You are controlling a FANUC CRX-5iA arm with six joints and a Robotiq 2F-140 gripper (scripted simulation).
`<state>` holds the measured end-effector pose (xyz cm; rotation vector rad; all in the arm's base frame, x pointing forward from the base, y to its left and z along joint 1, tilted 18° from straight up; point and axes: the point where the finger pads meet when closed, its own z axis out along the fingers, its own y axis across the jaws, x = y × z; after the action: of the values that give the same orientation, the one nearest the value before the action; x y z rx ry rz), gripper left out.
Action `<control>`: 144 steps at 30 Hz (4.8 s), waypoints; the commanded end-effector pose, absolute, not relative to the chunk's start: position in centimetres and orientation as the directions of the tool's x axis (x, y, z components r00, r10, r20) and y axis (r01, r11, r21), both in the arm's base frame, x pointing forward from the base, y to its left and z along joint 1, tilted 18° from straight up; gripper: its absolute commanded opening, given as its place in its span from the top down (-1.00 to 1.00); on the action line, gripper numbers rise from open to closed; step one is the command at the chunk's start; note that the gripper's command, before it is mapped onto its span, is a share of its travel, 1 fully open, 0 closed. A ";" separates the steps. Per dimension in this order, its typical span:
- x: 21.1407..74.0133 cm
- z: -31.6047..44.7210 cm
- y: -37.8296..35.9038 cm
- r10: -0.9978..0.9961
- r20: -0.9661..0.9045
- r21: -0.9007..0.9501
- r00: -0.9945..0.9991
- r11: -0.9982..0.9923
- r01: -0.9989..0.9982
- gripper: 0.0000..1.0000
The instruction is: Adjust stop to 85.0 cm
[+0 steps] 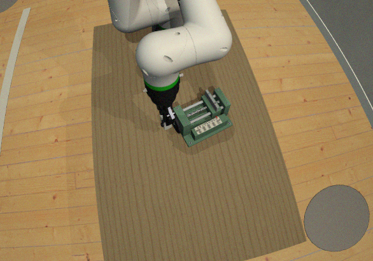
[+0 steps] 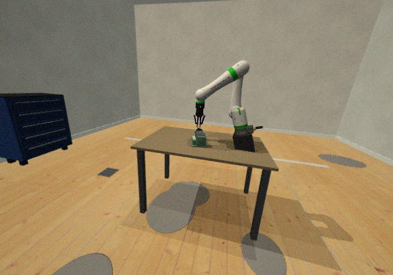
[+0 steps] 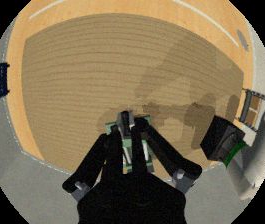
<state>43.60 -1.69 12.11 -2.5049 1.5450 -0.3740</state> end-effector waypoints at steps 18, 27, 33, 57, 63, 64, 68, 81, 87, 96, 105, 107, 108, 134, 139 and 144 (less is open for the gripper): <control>43.6 12.1 -1.7 -0.895 0.121 -0.277 0.430 -0.446 -0.851 0.92; 43.6 12.1 -1.7 -0.895 0.121 -0.277 0.430 -0.446 -0.851 0.92; 43.6 12.1 -1.7 -0.895 0.121 -0.277 0.430 -0.446 -0.851 0.92; 43.9 12.1 -1.6 -0.895 0.121 -0.277 0.430 -0.446 -0.851 0.92; 44.0 12.1 -1.5 -0.895 0.121 -0.277 0.430 -0.446 -0.851 0.92; 44.0 12.1 -1.5 -0.895 0.121 -0.277 0.430 -0.446 -0.851 0.92; 44.1 12.1 -1.4 -0.895 0.121 -0.277 0.430 -0.446 -0.851 0.92; 44.6 12.1 -1.2 -0.895 0.121 -0.277 0.430 -0.446 -0.851 0.92; 45.0 12.0 -1.1 -0.895 0.121 -0.277 0.430 -0.446 -0.851 0.92; 45.4 11.8 -0.9 -0.895 0.121 -0.277 0.430 -0.446 -0.851 0.92; 46.0 11.3 -0.6 -0.895 0.121 -0.277 0.430 -0.446 -0.851 0.92; 46.2 11.1 -0.6 -0.895 0.121 -0.277 0.430 -0.446 -0.851 0.92; 46.3 11.1 -0.6 -0.895 0.121 -0.277 0.430 -0.446 -0.851 0.92; 46.8 7.5 -0.8 -0.895 0.121 -0.277 0.430 -0.446 -0.851 0.92; 46.3 6.7 -1.2 -0.895 0.121 -0.277 0.430 -0.446 -0.851 0.92; 45.5 6.1 -1.6 -0.895 0.121 -0.277 0.430 -0.446 -0.851 0.92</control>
<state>45.81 -1.41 6.27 -2.5047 1.5449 -0.3741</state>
